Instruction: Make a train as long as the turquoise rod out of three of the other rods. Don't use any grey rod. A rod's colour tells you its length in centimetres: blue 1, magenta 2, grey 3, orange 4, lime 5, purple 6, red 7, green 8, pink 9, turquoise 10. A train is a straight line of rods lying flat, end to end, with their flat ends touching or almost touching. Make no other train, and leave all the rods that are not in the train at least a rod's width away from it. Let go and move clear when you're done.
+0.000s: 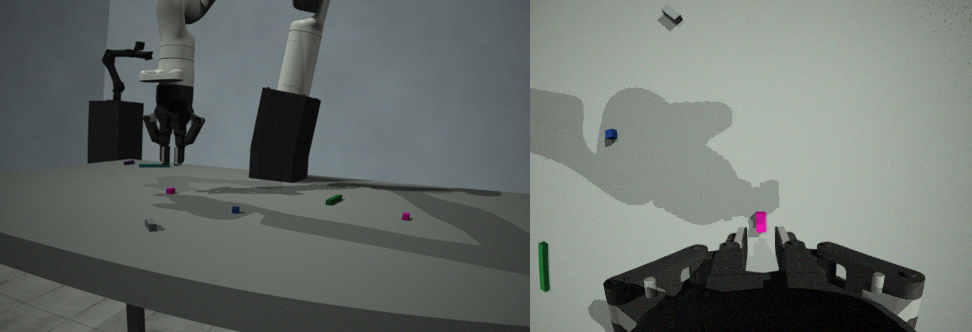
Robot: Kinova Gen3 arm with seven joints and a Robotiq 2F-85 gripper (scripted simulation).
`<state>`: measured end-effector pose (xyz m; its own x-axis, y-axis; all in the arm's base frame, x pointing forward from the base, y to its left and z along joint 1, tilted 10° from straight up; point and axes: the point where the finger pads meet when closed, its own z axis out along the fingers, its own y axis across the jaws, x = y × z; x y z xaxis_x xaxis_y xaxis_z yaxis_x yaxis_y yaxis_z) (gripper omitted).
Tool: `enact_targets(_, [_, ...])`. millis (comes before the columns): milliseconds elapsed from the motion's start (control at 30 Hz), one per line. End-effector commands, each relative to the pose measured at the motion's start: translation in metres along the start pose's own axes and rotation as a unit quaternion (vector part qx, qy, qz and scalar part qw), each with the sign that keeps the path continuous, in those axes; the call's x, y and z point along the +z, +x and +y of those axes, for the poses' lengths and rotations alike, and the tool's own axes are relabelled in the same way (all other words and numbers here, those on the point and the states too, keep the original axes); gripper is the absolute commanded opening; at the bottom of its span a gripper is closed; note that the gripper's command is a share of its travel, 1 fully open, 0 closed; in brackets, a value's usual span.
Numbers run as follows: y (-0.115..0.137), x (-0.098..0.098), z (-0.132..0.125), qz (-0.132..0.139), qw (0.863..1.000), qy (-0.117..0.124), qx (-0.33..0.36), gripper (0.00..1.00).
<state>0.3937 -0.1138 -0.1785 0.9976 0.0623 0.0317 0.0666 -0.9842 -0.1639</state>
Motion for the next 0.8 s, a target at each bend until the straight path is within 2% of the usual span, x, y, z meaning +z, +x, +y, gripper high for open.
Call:
enact_targets(0, [-0.001, 0.004, 0.001, -0.001, 1.0, 0.0, 0.0, 0.24])
enact_targets(767, [0.0, 0.034, 0.001, -0.001, 1.0, 0.0, 0.0, 0.24])
